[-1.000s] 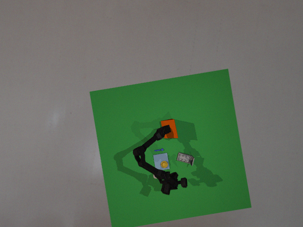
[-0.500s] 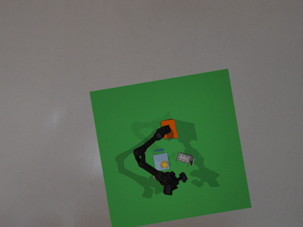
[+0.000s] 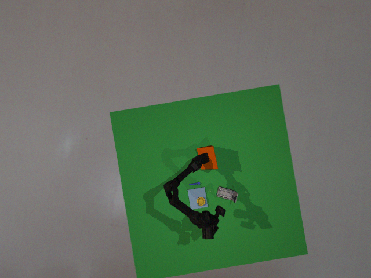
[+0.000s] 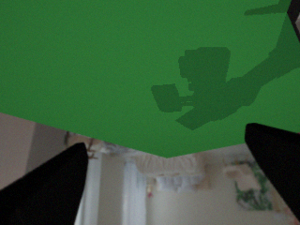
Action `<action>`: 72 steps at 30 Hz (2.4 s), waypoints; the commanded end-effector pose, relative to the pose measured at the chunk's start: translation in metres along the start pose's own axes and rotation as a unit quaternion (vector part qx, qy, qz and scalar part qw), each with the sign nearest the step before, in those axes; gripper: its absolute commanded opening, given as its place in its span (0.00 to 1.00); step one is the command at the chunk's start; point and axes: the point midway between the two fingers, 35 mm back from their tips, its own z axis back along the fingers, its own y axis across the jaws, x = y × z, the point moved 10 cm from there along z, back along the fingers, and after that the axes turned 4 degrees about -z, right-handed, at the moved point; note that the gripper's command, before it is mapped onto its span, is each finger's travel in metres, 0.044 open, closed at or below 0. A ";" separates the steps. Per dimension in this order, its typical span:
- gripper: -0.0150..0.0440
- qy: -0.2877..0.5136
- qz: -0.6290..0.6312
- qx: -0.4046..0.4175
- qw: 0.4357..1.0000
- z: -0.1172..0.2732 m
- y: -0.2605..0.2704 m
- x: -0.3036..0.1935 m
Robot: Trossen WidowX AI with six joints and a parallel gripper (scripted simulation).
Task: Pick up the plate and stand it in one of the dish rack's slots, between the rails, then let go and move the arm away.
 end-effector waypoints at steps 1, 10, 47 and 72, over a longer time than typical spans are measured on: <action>0.93 -0.022 0.073 -0.009 0.997 0.005 -0.002 -0.001; 0.93 -0.061 0.208 -0.035 0.976 0.014 -0.006 -0.001; 0.93 -0.151 0.700 -0.200 0.668 0.062 -0.015 0.005; 0.93 -0.141 0.859 -0.299 0.390 0.095 -0.014 0.009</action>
